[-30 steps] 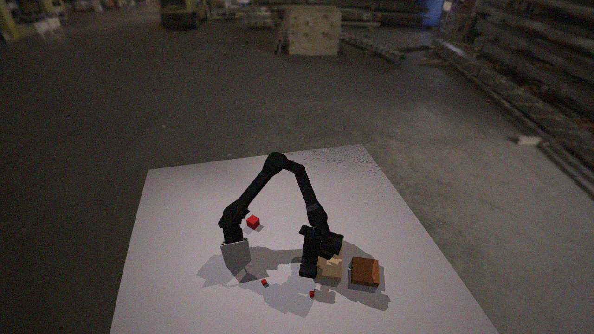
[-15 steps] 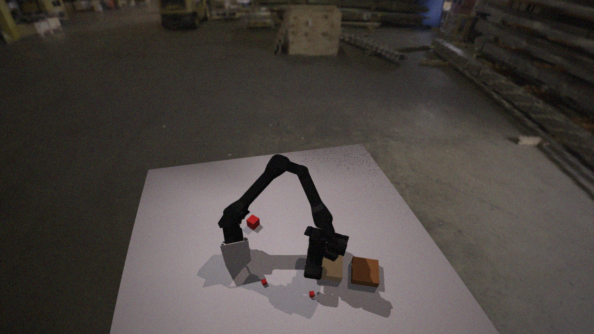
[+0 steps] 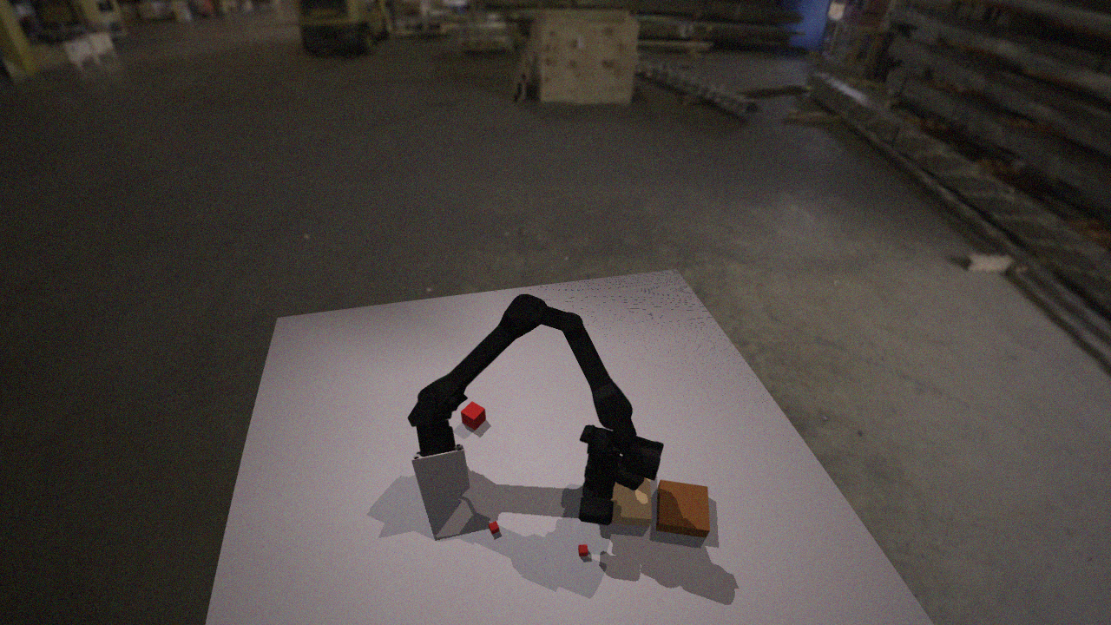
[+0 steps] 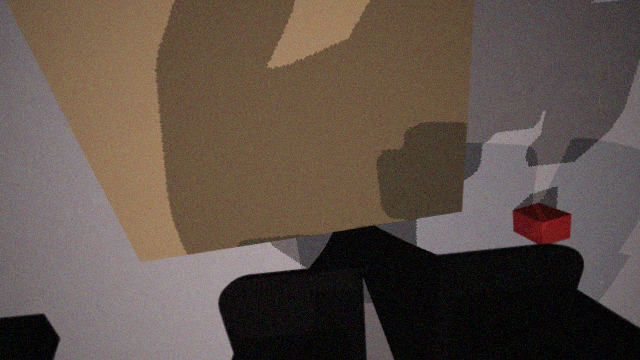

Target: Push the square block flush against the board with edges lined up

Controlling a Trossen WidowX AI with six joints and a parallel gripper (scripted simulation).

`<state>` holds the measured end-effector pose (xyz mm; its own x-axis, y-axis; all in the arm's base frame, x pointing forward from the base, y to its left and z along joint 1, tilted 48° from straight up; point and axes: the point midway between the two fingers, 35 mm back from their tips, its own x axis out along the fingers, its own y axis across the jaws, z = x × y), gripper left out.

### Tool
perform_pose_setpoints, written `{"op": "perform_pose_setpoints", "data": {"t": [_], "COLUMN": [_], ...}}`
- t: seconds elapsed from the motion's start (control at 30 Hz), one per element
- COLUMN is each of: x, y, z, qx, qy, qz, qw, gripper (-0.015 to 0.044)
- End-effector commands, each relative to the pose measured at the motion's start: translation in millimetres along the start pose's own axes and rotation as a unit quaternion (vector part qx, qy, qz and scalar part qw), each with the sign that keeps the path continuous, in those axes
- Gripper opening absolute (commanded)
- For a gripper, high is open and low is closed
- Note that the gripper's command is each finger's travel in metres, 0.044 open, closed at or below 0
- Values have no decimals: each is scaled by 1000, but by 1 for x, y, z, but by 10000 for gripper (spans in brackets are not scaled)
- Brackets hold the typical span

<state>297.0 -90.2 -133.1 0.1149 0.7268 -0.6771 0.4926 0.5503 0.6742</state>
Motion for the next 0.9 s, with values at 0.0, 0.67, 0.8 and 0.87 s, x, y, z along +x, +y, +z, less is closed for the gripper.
{"op": "perform_pose_setpoints", "data": {"t": [0.0, 0.67, 0.8, 0.87], "x": [-1, -1, -1, -1], "y": [1, 1, 1, 1], "z": [7, 34, 32, 29], "qx": [-1, -1, -1, -1], "qy": [-4, -4, -4, -4], "qz": [1, 1, 1, 1], "qw": [1000, 1000, 1000, 1000], "gripper": [0, 0, 0, 0]}}
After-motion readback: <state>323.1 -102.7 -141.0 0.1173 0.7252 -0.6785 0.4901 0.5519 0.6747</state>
